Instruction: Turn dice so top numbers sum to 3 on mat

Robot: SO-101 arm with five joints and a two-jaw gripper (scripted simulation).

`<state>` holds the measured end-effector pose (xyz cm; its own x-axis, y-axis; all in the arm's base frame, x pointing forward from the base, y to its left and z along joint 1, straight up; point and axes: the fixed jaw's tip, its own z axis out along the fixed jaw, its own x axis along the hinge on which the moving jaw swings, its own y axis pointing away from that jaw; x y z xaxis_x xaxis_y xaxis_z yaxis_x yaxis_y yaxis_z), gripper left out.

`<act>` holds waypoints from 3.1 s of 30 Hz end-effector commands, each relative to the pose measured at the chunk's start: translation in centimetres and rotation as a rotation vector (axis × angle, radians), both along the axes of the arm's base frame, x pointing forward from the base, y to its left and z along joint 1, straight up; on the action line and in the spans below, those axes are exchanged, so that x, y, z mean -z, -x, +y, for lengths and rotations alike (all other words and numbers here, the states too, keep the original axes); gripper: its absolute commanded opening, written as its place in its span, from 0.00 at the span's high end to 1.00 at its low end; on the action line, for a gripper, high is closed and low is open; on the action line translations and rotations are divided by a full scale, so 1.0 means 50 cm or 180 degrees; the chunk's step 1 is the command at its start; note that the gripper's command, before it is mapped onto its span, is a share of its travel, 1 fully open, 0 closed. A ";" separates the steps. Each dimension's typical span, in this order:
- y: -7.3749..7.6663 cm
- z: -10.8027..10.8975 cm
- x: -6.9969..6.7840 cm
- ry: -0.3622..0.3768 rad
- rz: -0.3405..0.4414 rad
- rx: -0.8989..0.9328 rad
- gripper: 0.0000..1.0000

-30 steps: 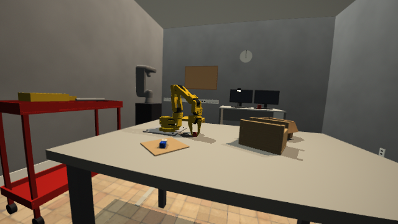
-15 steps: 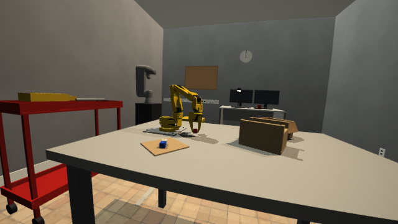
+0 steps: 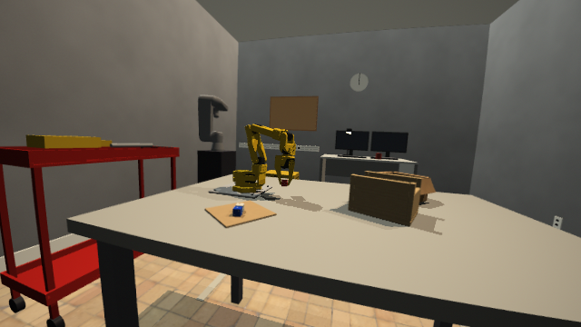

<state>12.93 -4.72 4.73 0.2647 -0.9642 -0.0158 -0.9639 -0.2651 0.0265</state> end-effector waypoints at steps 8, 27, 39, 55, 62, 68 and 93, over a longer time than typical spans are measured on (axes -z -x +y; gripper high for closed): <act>-0.001 -0.003 -0.007 0.0009 -0.0043 0.0004 1.00; -0.001 -0.002 -0.007 0.0014 -0.0041 0.0231 1.00; -0.001 0.003 -0.007 0.0038 -0.0033 0.1277 1.00; -0.001 0.006 -0.007 0.0052 -0.0029 0.1866 1.00; -0.009 0.019 -0.004 0.0051 -0.0030 0.1696 1.00; -0.022 0.049 0.002 0.0049 -0.0033 0.1340 1.00; -0.046 0.096 0.006 0.0036 -0.0113 0.0857 1.00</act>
<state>14.95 -0.09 4.42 -0.0022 -1.0000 0.0014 -1.0000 0.0022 0.0007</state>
